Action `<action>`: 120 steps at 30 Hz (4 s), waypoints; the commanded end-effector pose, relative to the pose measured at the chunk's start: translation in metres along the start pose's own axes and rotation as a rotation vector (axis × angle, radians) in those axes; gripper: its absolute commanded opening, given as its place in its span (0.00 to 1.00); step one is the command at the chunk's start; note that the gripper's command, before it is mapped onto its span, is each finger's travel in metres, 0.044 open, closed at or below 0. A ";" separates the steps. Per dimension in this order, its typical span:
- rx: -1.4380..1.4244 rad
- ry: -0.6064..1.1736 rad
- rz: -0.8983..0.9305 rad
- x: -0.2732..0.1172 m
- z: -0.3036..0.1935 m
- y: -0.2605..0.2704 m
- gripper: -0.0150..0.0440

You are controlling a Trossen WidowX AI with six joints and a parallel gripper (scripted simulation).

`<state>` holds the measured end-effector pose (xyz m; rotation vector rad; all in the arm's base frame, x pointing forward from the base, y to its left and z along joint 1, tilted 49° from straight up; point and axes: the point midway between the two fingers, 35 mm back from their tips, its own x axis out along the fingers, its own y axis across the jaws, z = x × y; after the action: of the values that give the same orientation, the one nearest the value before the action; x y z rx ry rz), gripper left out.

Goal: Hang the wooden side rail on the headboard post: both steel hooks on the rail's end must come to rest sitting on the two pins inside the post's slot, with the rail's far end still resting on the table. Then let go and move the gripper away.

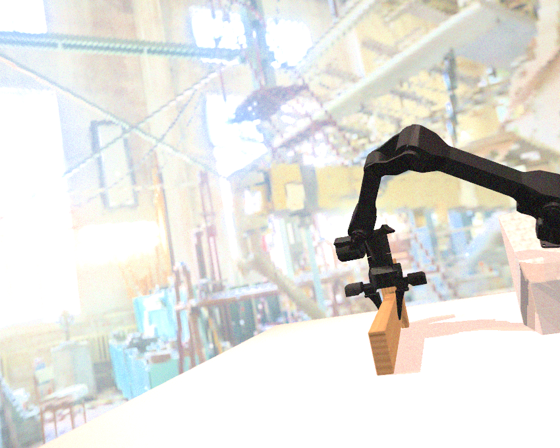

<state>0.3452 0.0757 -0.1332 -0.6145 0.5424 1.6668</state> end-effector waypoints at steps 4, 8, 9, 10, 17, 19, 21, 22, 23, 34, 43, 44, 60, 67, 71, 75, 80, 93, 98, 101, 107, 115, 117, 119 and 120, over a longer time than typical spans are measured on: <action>0.001 0.004 -0.008 -0.004 -0.004 0.000 0.25; 0.001 0.004 -0.008 -0.004 -0.004 0.000 0.25; 0.001 0.004 -0.008 -0.004 -0.004 0.000 0.25; 0.001 0.004 -0.008 -0.004 -0.004 0.000 0.25; 0.001 0.004 -0.008 -0.003 -0.005 -0.001 0.25; 0.001 0.004 -0.008 -0.003 -0.005 -0.001 0.25; 0.001 0.004 -0.008 -0.003 -0.005 -0.001 0.25; 0.001 0.004 -0.008 -0.003 -0.005 -0.001 0.25; 0.001 0.004 -0.008 -0.003 -0.005 -0.001 0.25; 0.001 0.004 -0.008 -0.004 -0.007 0.000 0.25; 0.001 0.004 -0.008 -0.003 -0.008 -0.001 0.25; 0.001 0.004 -0.008 -0.003 -0.008 -0.001 0.25; 0.001 0.004 -0.008 -0.004 -0.009 0.000 0.25; 0.001 0.004 -0.008 -0.004 -0.010 0.000 0.25; 0.001 0.004 -0.008 -0.003 -0.011 -0.001 0.25; 0.001 0.004 -0.008 -0.003 -0.011 -0.001 0.25; 0.001 0.004 -0.008 -0.004 -0.011 -0.001 0.25; 0.001 0.004 -0.008 -0.004 -0.013 0.000 0.25; 0.001 0.004 -0.008 -0.003 -0.013 0.000 0.25; 0.001 0.004 -0.008 -0.003 -0.014 -0.001 0.25; 0.001 0.004 -0.008 -0.003 -0.014 -0.001 0.25; 0.001 0.004 -0.008 -0.004 -0.015 -0.001 0.25; 0.001 0.004 -0.008 -0.005 -0.015 -0.001 0.25; 0.001 0.004 -0.008 -0.004 -0.016 0.000 0.25; 0.001 0.004 -0.008 -0.004 -0.016 0.000 0.25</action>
<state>0.3465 0.0669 -0.1422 -0.6163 0.5438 1.6663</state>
